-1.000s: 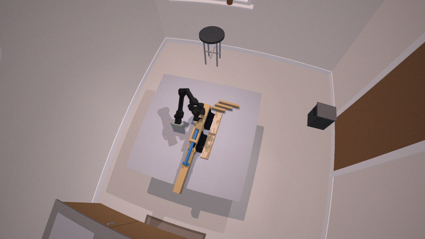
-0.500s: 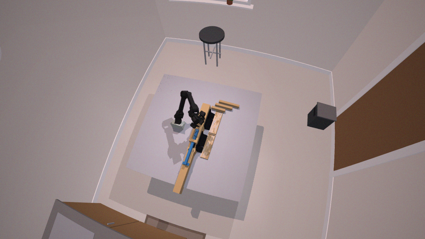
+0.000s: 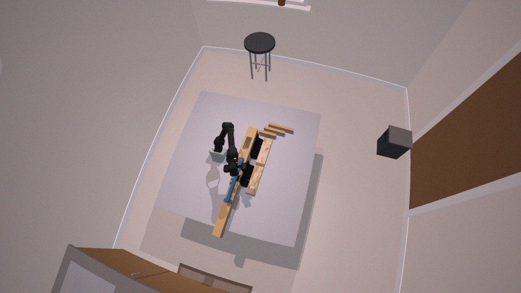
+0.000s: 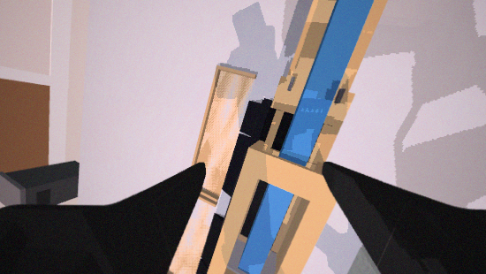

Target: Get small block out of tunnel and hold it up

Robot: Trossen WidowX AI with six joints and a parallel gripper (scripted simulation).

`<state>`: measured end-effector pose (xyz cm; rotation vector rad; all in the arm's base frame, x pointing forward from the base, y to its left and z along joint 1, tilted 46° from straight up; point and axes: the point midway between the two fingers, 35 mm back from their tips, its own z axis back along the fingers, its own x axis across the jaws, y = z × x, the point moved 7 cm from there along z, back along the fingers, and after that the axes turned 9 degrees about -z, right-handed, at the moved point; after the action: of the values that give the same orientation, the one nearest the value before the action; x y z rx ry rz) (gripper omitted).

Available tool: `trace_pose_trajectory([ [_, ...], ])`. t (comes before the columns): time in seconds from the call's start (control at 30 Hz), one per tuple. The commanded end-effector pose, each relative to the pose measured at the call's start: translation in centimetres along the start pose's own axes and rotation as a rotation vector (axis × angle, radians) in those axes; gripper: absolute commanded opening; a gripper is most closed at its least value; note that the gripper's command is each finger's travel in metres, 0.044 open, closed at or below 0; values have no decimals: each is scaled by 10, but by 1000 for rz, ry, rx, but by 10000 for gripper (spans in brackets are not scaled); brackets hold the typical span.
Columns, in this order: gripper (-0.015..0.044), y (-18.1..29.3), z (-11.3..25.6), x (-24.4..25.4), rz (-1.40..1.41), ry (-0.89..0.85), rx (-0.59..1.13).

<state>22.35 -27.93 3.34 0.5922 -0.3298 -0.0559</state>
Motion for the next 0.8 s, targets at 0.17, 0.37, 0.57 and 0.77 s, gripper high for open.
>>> trace_pose_trajectory([
  [0.17, 440, -42, -28, -20, -295, 93, -18],
  [0.37, 440, -42, -28, -21, -295, 93, -18],
  [0.57, 440, -41, -34, -22, -295, 93, -18],
  [0.77, 440, -39, -44, -24, -295, 93, -18],
])
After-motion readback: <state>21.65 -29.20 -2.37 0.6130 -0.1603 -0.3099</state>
